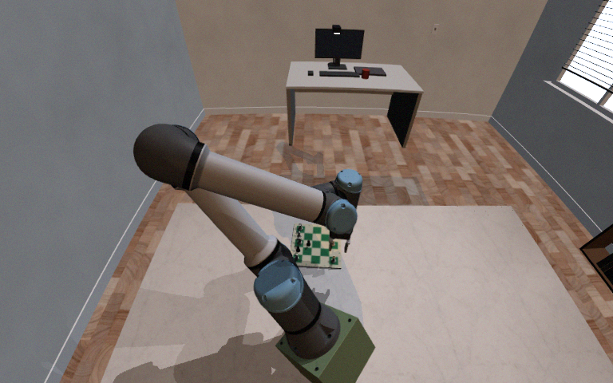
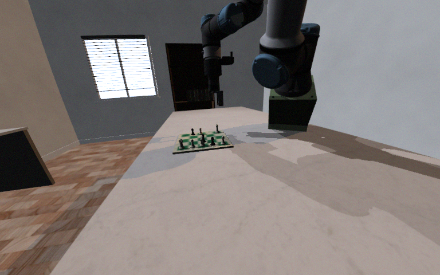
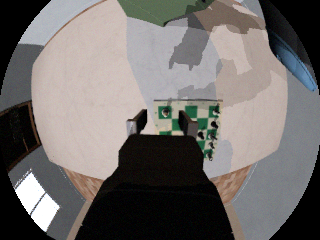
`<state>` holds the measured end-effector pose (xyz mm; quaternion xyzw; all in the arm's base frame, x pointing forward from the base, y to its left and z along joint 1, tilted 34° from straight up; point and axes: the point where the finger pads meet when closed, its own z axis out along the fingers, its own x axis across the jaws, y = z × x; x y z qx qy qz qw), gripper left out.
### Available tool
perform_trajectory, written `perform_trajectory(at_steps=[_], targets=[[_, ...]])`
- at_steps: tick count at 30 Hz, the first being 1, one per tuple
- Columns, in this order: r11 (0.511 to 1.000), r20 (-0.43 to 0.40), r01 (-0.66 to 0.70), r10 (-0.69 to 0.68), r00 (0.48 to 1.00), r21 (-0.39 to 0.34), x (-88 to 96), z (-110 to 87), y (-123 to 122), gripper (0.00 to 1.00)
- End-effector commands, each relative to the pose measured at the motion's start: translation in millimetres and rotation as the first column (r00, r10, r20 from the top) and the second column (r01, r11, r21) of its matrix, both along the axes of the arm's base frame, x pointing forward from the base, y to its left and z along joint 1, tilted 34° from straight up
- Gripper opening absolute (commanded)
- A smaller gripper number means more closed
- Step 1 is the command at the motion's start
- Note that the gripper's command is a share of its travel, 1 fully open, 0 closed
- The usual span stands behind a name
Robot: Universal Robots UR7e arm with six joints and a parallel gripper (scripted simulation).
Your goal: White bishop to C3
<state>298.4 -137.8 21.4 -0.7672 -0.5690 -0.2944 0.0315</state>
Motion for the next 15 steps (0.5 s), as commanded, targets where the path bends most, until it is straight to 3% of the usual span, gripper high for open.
perform_trajectory(at_steps=[1, 6, 11, 13, 15], targets=[[0.985, 0.065, -0.148, 0.154, 0.986, -0.083, 0.0, -3.1, -0.8, 1.0], [0.928, 0.125, -0.317, 0.344, 0.93, -0.194, 0.9, -6.6, -1.5, 1.0], [0.83, 0.161, -0.462, 0.526, 0.835, -0.313, 2.9, -9.5, -2.2, 1.0], [0.83, 0.161, -0.462, 0.526, 0.835, -0.313, 2.9, -9.5, -2.2, 1.0], [0.78, 0.168, -0.511, 0.593, 0.787, -0.361, 4.0, -10.5, -2.5, 1.0]])
